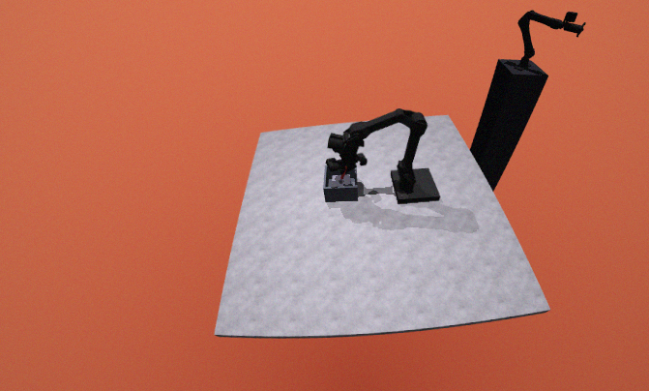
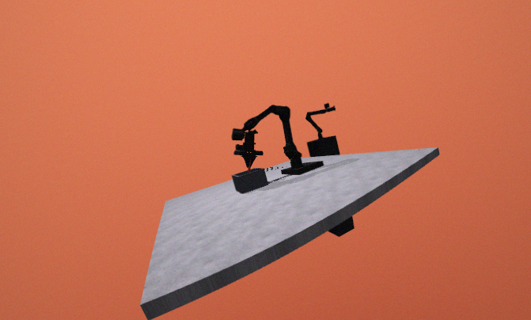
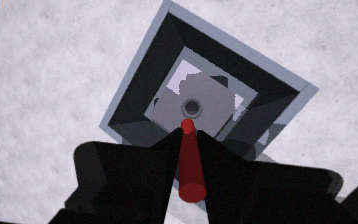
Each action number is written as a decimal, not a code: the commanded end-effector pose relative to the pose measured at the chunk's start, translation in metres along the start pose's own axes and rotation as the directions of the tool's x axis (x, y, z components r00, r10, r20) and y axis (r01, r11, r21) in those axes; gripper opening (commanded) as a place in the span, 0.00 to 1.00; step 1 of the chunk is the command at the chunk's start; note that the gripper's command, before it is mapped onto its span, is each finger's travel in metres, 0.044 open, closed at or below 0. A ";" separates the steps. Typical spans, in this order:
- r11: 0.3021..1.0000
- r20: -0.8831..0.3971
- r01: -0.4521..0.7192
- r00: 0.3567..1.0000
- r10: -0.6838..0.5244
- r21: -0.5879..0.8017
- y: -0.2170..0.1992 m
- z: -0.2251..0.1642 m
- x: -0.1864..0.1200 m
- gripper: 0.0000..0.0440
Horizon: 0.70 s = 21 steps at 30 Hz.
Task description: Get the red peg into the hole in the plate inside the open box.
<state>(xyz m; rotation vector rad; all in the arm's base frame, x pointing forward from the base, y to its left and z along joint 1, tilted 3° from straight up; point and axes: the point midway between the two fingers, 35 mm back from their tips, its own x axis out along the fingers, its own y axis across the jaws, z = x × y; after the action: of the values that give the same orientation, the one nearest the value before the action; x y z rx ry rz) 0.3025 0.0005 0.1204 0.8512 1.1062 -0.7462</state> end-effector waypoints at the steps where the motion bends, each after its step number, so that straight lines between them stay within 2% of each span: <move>1: 1.000 -0.012 0.006 1.000 -0.005 0.003 0.002 0.005 0.007 0.03; 10: 0.999 -0.046 0.051 0.998 -0.051 -0.003 -0.001 0.010 0.033 0.04; 12: 0.998 -0.052 0.063 0.997 -0.063 -0.011 -0.002 0.010 0.039 0.10; 16: 0.996 -0.061 0.086 0.994 -0.088 -0.035 -0.004 0.013 0.049 0.32; 21: 0.993 -0.066 0.105 0.992 -0.108 -0.050 -0.001 0.018 0.053 0.35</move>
<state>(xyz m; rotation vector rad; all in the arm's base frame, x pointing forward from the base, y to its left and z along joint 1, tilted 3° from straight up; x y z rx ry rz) 0.3184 -0.0184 0.0722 0.7963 1.2350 -0.7851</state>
